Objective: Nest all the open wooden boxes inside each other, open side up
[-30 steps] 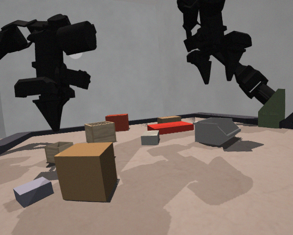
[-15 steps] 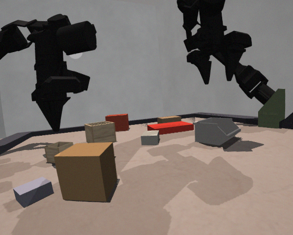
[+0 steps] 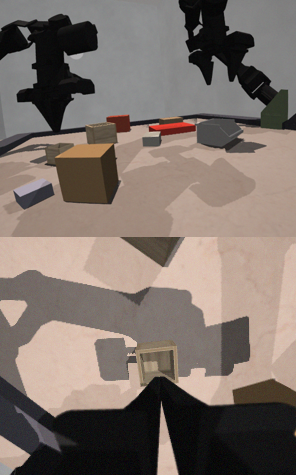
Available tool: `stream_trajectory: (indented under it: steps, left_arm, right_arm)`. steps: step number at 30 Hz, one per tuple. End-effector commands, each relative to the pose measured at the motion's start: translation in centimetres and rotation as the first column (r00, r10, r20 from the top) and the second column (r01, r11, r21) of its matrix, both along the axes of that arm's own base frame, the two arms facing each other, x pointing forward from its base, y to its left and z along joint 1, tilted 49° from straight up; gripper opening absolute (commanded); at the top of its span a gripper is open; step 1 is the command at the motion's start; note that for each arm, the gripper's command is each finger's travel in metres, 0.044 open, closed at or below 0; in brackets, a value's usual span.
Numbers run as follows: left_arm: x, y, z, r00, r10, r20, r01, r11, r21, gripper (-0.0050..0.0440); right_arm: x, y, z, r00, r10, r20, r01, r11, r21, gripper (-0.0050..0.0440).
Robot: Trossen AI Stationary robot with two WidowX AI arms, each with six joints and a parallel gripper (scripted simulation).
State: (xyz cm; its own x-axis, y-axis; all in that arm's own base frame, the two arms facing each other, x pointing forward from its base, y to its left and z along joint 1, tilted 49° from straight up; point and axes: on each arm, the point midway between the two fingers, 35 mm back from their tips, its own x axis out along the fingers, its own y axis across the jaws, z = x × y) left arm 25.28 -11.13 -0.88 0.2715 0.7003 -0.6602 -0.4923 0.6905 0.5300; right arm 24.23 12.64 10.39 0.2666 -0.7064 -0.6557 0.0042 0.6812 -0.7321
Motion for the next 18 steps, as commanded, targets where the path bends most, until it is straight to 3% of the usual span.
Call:
stream_trajectory:
  steps: [1,18]
  left_arm:
    - [0.4,-0.5,0.3,0.998,0.041,0.055,-0.04,0.999,-0.025,-0.005]
    - [1.0,2.6,-1.9,0.998,0.04,0.051,-0.039,0.999,-0.013,-0.005]
  right_arm:
    - [0.1,0.2,0.3,1.0,0.001,0.011,-0.001,1.0,0.013,0.04]
    - [0.1,0.2,0.3,1.0,0.001,0.011,-0.001,1.0,0.013,0.04]
